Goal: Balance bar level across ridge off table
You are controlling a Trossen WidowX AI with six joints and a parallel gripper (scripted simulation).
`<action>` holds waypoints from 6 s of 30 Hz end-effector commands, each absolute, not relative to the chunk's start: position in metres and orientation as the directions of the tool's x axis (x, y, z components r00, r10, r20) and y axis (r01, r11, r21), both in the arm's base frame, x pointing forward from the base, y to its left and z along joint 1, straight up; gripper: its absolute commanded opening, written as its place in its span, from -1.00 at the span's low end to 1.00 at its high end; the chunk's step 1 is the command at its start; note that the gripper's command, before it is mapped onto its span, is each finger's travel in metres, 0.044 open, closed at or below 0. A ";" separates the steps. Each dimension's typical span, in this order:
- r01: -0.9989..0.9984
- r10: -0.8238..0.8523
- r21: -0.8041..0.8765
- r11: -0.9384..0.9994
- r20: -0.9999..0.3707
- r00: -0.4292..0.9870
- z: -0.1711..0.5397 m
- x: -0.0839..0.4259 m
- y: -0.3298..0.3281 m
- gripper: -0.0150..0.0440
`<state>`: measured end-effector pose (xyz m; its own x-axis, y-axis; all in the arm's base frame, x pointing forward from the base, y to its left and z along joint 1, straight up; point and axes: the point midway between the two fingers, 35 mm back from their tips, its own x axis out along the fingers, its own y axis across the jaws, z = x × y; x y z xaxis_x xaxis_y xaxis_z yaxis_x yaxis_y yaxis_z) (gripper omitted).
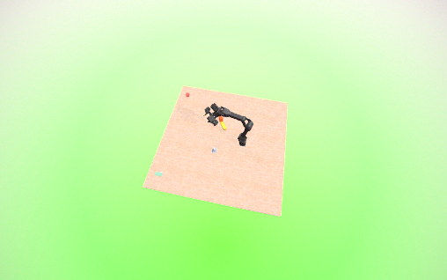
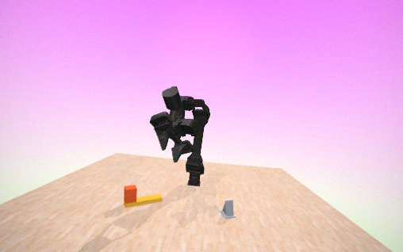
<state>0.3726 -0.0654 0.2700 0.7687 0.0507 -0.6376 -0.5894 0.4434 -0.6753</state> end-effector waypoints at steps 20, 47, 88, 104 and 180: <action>-0.881 -0.065 -0.473 -0.014 -0.879 0.473 0.213 0.330 -0.131 0.58; -0.839 -0.021 -0.018 -0.544 -0.999 0.035 0.174 0.250 -0.179 0.58; -0.831 -0.018 -0.010 -0.556 -1.000 0.024 0.056 0.250 -0.182 0.58; -0.831 -0.018 -0.010 -0.556 -1.000 0.024 0.049 0.250 -0.182 0.58; -0.925 -0.014 -0.019 -0.379 -1.000 0.027 0.159 0.270 -0.146 -0.49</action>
<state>0.2650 -0.1538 0.1584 0.0262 -0.0109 -0.9996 -0.9048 -0.4255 -0.0190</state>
